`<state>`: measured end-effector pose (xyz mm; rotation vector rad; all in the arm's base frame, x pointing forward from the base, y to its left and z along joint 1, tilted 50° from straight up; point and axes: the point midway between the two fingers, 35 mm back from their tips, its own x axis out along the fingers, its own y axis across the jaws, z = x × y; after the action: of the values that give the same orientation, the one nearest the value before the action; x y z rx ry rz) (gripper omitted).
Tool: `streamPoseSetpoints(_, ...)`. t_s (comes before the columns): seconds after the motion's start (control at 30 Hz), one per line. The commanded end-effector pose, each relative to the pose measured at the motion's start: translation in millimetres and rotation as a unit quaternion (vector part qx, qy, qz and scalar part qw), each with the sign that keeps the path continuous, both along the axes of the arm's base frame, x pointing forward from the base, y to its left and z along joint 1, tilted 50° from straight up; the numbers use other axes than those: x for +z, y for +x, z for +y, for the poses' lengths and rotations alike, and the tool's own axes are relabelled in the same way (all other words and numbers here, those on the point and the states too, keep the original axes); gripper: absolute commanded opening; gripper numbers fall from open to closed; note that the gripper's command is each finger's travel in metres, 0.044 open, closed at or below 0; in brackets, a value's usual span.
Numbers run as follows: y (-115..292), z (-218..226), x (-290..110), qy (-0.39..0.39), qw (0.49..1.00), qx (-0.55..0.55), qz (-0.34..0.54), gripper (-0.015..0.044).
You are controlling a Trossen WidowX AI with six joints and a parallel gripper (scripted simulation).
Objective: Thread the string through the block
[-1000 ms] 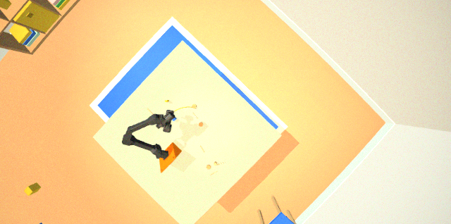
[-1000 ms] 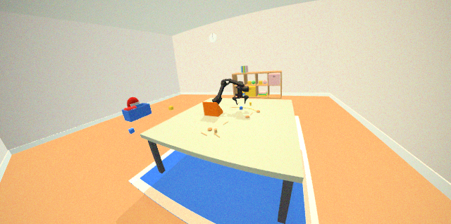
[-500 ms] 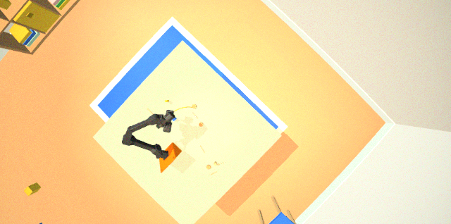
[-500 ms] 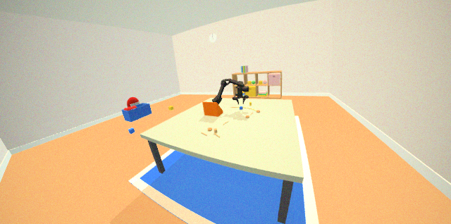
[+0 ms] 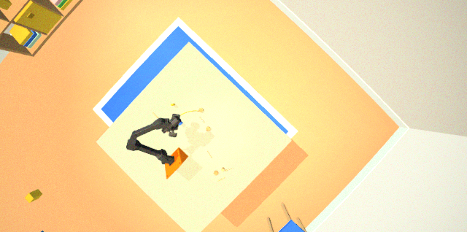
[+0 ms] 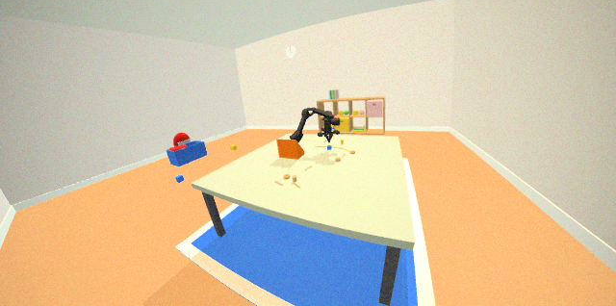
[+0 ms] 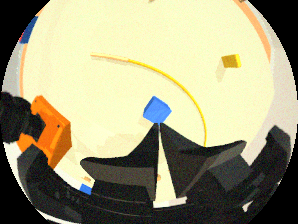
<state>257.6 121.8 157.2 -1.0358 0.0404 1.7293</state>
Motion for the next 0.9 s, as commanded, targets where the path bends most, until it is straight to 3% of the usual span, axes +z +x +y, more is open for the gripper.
streamPoseSetpoints(0.0, 0.0, 0.0, 0.0, 0.000, 1.000, 0.000, 0.000, 0.0000)
streamPoseSetpoints(0.33, 0.0, 0.0, 0.0, 0.000, 1.000, 0.000, 0.000, 0.0000)
streamPoseSetpoints(0.67, 0.0, 0.0, 0.0, 0.000, 1.000, 0.000, 0.000, 0.0243)
streamPoseSetpoints(0.7, 0.0, 0.0, 0.0, 0.000, 1.000, 0.000, 0.000, 0.0243)
streamPoseSetpoints(0.87, 0.0, 0.0, 0.0, 0.000, 1.000, 0.000, 0.000, 0.0112)
